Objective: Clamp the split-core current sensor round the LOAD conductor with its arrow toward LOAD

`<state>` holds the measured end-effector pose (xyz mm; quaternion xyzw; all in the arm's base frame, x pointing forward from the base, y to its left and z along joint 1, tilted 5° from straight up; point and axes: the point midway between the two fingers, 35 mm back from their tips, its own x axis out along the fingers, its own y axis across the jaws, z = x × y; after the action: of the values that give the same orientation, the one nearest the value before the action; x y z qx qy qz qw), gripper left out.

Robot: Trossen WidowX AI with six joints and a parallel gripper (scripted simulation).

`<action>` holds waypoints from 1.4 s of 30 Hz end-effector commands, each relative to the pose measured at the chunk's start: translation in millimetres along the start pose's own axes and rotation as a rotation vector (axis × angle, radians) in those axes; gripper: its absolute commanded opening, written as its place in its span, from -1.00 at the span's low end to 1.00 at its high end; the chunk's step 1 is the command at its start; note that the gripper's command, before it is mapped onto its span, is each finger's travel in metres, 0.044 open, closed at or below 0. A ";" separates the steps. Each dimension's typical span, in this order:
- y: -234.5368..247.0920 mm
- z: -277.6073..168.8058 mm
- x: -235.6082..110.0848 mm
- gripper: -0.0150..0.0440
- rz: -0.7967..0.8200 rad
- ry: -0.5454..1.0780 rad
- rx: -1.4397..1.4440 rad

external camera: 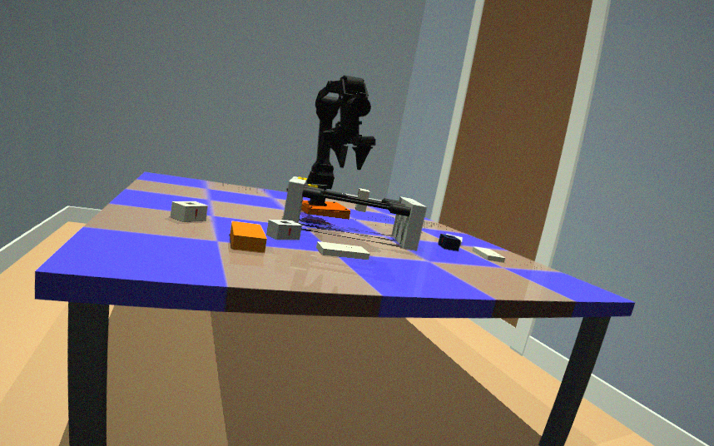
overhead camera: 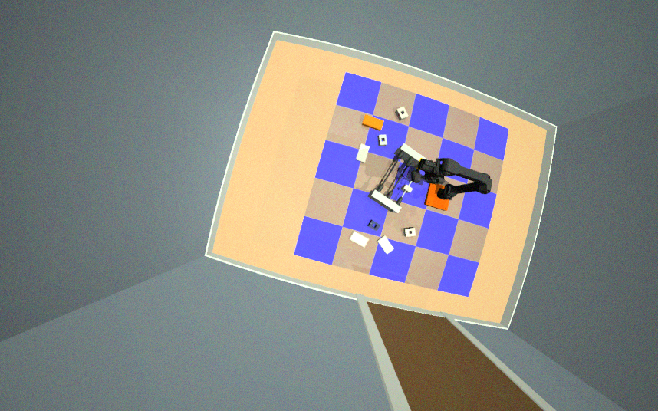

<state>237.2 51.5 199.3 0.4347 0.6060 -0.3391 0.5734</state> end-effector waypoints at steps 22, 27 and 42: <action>-79.9 17.3 -11.4 1.00 0.545 -0.148 -1.171; -84.7 16.9 -11.4 1.00 0.585 -0.255 -1.328; -93.8 16.4 -10.4 1.00 0.591 -0.611 -1.756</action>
<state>167.8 0.2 201.3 0.1227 0.5033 0.1965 0.8325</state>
